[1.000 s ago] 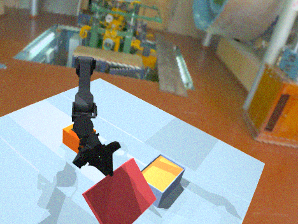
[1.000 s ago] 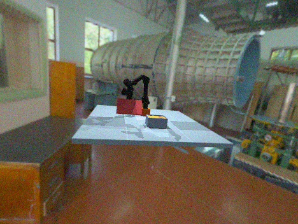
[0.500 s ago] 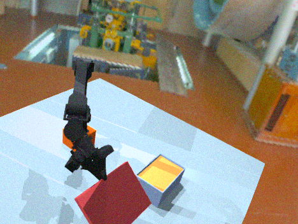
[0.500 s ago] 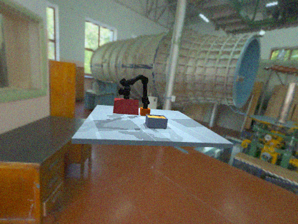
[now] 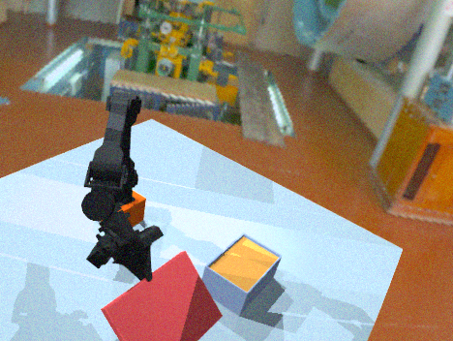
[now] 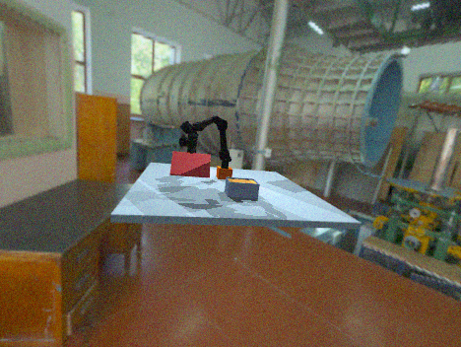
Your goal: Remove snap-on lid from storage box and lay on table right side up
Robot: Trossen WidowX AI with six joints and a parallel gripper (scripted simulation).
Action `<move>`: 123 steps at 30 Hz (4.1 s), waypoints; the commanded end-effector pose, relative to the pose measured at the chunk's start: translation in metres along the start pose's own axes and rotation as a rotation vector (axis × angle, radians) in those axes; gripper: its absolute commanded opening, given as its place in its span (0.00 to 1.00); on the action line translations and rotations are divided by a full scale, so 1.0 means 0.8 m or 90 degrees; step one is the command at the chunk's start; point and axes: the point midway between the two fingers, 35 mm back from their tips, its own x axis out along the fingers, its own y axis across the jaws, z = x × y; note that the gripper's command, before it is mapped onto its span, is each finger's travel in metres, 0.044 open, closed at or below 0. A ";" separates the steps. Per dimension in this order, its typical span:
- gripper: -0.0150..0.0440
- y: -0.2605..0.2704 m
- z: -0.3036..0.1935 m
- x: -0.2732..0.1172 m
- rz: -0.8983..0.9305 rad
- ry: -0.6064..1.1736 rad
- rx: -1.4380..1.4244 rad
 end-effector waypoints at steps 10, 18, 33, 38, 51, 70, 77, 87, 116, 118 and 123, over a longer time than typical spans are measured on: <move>0.25 -0.006 -0.001 0.006 0.008 0.000 -0.008; 0.25 -0.014 -0.001 0.013 0.008 0.000 -0.008; 0.25 -0.026 -0.001 0.022 0.008 0.000 -0.008; 0.25 -0.030 -0.001 0.026 0.008 0.000 -0.008; 0.25 -0.040 -0.001 0.034 0.008 0.000 -0.008; 0.25 -0.054 -0.001 0.046 0.008 0.000 -0.008; 0.25 -0.059 -0.001 0.051 0.008 0.000 -0.008; 0.25 -0.067 -0.001 0.058 0.008 0.000 -0.008; 0.25 -0.089 -0.001 0.077 0.008 0.000 -0.008; 0.25 -0.091 -0.001 0.078 0.008 0.000 -0.008; 0.25 -0.095 -0.001 0.081 0.008 0.000 -0.008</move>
